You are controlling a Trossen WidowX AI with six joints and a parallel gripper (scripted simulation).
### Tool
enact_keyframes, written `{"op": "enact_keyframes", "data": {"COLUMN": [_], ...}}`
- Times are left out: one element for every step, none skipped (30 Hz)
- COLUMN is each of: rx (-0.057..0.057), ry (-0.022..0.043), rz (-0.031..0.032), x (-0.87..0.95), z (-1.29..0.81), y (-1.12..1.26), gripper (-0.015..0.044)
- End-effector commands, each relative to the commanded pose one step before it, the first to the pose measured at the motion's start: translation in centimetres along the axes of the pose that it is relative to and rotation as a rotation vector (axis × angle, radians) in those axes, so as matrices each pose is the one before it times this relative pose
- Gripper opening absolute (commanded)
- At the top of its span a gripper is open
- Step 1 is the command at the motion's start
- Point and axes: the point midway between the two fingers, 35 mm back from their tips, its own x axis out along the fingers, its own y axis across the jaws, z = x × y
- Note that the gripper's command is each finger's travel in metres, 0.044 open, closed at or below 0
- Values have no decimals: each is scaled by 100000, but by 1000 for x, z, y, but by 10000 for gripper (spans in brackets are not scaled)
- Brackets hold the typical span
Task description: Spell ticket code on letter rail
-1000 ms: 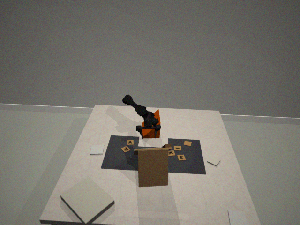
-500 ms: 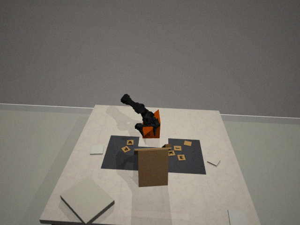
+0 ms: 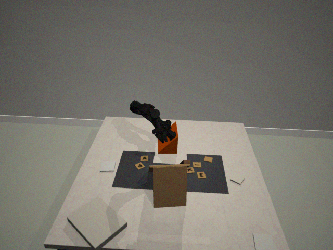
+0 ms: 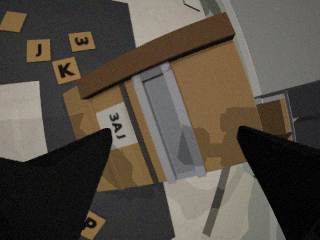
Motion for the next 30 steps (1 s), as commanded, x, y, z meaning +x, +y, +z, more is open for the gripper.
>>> {"op": "enact_keyframes", "data": {"rx": [-21997, -4827, -2891, -963, 0, 0, 0, 0, 0, 0, 0, 0, 0, 0, 0, 0, 0, 0, -5, -15, -25, -18, -6, 0, 0, 0, 0, 0, 0, 0], "ry": [-2353, -632, -404, -139, 0, 0, 0, 0, 0, 0, 0, 0, 0, 0, 0, 0, 0, 0, 1, 5, 14, 14, 5, 0, 0, 0, 0, 0, 0, 0], "rz": [8971, 1884, 1124, 374, 0, 0, 0, 0, 0, 0, 0, 0, 0, 0, 0, 0, 0, 0, 11, 30, 37, 21, 6, 0, 0, 0, 0, 0, 0, 0], "x": [-1252, -345, -209, -70, 0, 0, 0, 0, 0, 0, 0, 0, 0, 0, 0, 0, 0, 0, -173, -522, -790, -531, -178, 0, 0, 0, 0, 0, 0, 0], "z": [919, 114, 63, 20, 0, 0, 0, 0, 0, 0, 0, 0, 0, 0, 0, 0, 0, 0, -187, -559, -834, -552, -183, 0, 0, 0, 0, 0, 0, 0], "y": [-1248, -266, -153, -50, 0, 0, 0, 0, 0, 0, 0, 0, 0, 0, 0, 0, 0, 0, 15, 59, 130, 114, 43, 0, 0, 0, 0, 0, 0, 0], "gripper": [440, 440, 440, 440, 440, 440, 440, 440, 440, 440, 440, 440, 440, 440, 440, 440, 440, 440, 440, 440, 440, 440, 440, 440, 440, 440, 440, 440, 440, 440]}}
